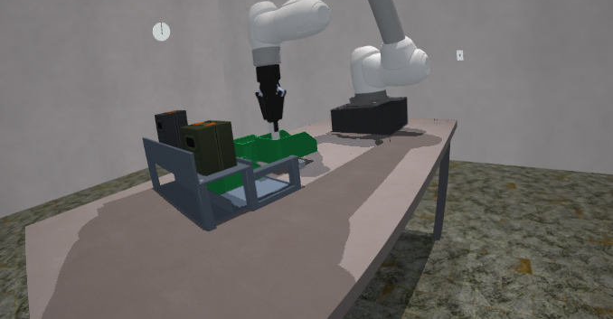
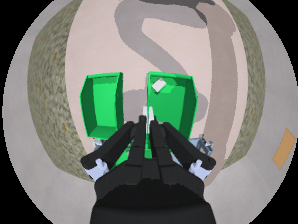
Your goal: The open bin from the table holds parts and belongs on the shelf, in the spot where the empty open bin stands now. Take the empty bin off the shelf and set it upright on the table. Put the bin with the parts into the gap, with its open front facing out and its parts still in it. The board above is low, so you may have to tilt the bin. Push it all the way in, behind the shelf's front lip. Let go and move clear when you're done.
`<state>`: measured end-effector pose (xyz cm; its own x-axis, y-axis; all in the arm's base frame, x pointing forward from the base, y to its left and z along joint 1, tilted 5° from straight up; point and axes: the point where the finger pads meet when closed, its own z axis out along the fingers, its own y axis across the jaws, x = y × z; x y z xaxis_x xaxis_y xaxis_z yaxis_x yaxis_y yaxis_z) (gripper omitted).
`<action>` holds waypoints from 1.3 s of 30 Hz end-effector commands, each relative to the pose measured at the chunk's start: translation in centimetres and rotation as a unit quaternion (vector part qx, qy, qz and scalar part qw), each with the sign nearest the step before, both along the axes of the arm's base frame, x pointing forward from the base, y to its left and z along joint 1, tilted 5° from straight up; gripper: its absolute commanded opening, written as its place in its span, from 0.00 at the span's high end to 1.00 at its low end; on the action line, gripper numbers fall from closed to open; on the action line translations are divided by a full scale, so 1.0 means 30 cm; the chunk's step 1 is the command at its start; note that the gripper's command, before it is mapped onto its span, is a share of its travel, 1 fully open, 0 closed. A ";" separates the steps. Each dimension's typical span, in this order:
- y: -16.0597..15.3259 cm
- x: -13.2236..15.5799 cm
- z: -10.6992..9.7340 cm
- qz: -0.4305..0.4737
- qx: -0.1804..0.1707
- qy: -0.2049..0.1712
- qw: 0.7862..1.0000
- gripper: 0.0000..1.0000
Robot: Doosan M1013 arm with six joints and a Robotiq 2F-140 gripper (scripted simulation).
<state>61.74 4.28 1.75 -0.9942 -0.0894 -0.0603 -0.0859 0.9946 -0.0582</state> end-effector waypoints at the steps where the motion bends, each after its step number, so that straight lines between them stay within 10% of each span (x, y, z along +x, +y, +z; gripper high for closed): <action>1: 0.072 -0.015 -0.006 -0.001 -0.002 0.001 1.000 0.90; 12: 0.313 -0.052 -0.029 -0.001 -0.002 0.001 1.000 0.90; 39: 0.335 0.057 -0.030 -0.001 -0.002 0.001 1.000 0.90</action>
